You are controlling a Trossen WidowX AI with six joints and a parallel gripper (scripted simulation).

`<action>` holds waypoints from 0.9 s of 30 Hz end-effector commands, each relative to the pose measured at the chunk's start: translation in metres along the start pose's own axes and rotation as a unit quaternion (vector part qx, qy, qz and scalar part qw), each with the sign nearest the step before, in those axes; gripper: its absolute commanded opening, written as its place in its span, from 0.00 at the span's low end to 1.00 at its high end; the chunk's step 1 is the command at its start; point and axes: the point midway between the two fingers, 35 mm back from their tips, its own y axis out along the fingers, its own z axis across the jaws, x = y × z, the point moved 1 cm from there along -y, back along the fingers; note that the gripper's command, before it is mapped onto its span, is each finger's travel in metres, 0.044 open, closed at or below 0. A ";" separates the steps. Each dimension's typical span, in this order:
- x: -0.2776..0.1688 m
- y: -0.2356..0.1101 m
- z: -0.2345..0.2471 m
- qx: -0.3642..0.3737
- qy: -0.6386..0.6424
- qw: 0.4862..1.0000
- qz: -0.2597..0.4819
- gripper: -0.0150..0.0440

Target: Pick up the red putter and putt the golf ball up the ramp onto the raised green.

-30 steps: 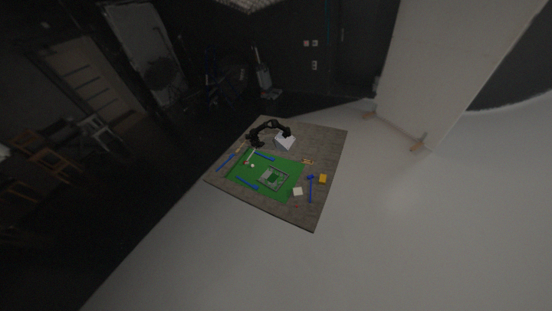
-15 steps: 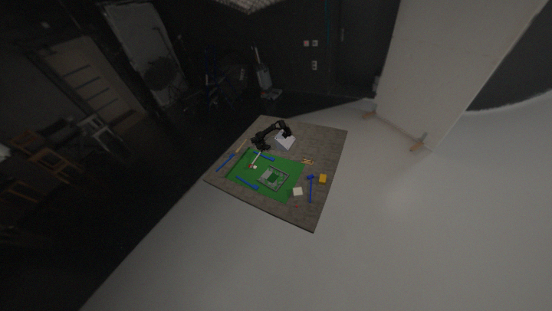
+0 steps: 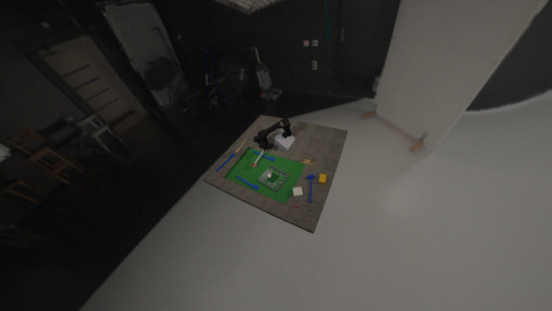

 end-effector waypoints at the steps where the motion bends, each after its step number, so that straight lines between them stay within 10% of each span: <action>1: 0.002 -0.026 0.000 -0.005 -0.006 1.000 -0.010 0.25; 27: 0.002 -0.021 -0.001 -0.004 -0.002 1.000 -0.010 0.25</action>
